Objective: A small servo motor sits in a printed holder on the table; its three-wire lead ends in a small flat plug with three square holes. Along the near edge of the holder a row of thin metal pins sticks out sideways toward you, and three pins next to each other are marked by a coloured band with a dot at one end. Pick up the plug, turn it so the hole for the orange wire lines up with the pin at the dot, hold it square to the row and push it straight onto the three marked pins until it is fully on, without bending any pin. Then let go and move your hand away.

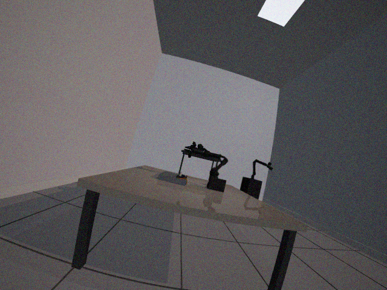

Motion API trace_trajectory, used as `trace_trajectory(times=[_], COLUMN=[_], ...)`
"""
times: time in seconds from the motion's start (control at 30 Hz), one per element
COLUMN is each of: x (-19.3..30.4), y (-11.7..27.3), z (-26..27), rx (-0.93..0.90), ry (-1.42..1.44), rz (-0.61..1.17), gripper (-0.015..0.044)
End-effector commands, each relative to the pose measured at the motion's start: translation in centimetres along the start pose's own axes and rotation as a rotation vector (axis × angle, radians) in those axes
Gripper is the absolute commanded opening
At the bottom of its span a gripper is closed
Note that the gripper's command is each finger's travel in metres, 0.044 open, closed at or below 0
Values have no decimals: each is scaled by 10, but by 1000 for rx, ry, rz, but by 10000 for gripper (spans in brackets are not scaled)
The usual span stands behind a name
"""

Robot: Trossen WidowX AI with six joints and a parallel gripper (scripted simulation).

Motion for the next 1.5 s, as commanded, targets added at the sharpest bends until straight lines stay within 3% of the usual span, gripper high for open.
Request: trace_trajectory(times=[0.0, 0.43, 0.87, 1.47], x=[5, 37, 89, 193], y=[-20, -75, -124, -169], z=[6, 24, 48, 84], rx=[29, 202, 511, 1111], ry=[-112, -406, -635, -762], rz=[103, 396, 626, 693], gripper=[115, 115, 115, 115])
Point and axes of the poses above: the point midway between the two fingers, 35 mm back from their tips, its own y axis back along the fingers, its own z axis across the jaws, x = y × z, the point moved 10 cm from there along y, back along the fingers, and after that the axes turned 5 degrees about y, right-handed, at the moved point
